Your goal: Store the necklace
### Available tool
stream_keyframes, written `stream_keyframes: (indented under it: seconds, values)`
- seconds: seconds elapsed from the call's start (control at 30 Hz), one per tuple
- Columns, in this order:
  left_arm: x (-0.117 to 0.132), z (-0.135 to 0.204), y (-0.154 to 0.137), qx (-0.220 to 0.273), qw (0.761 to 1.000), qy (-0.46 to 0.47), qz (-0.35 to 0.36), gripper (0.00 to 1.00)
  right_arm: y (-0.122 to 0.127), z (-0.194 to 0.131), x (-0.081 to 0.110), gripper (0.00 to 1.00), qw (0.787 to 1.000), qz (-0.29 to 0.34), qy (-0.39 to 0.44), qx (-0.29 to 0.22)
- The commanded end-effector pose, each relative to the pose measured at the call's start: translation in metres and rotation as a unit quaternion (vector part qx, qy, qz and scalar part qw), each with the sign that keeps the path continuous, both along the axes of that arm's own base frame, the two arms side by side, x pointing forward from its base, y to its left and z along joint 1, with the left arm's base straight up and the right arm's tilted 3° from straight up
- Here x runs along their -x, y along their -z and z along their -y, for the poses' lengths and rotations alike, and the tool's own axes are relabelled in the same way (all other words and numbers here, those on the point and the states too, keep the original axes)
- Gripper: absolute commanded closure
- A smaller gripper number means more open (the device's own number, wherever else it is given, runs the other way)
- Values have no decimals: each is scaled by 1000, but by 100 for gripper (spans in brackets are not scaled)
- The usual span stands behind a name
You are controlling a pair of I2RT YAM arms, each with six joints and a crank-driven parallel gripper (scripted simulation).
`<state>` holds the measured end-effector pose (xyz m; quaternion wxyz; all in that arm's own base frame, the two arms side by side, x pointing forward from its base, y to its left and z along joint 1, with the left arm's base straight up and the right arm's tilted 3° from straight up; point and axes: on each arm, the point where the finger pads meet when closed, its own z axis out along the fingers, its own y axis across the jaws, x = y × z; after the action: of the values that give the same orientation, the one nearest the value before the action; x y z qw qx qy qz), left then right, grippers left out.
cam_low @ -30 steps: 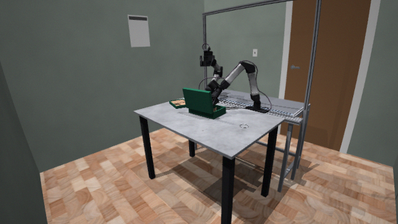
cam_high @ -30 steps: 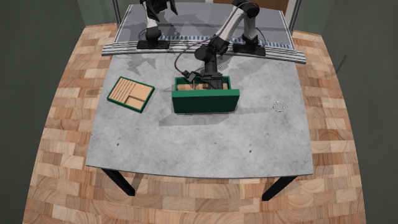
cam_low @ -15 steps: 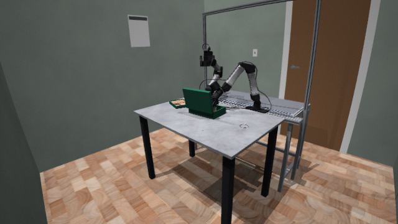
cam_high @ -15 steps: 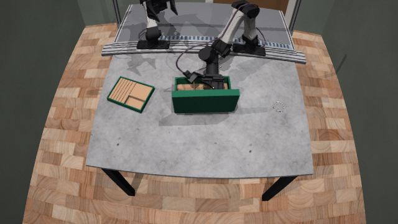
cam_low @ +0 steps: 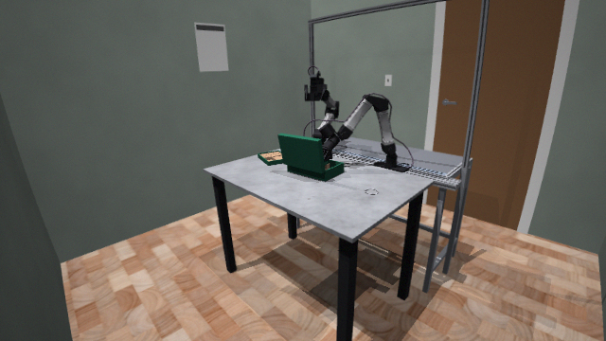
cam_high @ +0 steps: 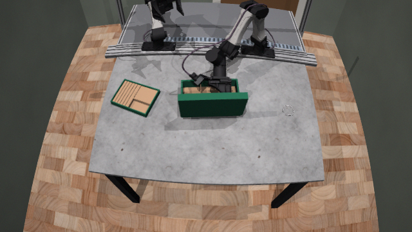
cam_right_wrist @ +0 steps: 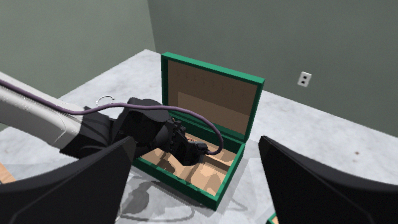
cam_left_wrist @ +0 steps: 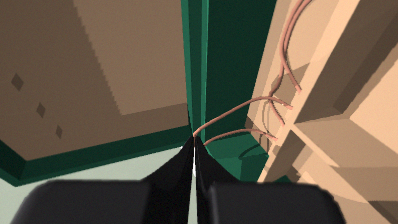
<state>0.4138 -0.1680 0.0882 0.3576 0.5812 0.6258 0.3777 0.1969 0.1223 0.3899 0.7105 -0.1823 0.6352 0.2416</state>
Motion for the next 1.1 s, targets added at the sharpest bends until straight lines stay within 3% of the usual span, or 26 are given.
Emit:
stream_keyframes:
  seconds: [0.0,0.07,0.1,0.27,0.37,0.47,0.67,0.7,0.77,0.87,0.97,1.03,1.07]
  values:
    - [1,-2,4,0,1000,1,0,100,-6,0,1,0,1000,8,-1,-2]
    - [1,-2,6,-1,1000,1,-1,76,-6,0,1,0,1000,8,-1,-2]
    - [1,-2,6,-1,1000,1,-1,68,-6,0,1,0,1000,8,-1,-2]
    - [23,-5,-14,2,1000,-4,2,68,-6,0,1,0,1000,8,-1,-2]
    - [34,-5,-16,1,1000,-4,2,31,-6,0,1,0,1000,8,-1,-2]
    - [39,-5,-18,1,1000,-4,2,31,-6,0,1,0,1000,8,-1,-2]
    - [87,-3,-41,1,1000,-4,2,31,-6,0,1,0,1000,8,-1,-2]
    - [88,-2,-37,2,1000,-1,-7,19,-6,0,1,0,1000,8,-1,-2]
    - [86,2,-42,20,1000,-5,-12,0,-6,0,1,0,1000,8,-1,-2]
    - [89,3,-30,50,997,-15,-56,0,-6,0,1,0,1000,8,-1,-2]
    - [89,12,-31,116,987,-39,-104,0,-6,0,1,0,1000,8,-1,-2]
    - [89,12,-31,116,987,-39,-104,0,-6,0,1,0,1000,8,-1,-2]
    - [87,17,-37,149,980,-50,-119,0,-6,0,1,0,1000,8,-1,-2]
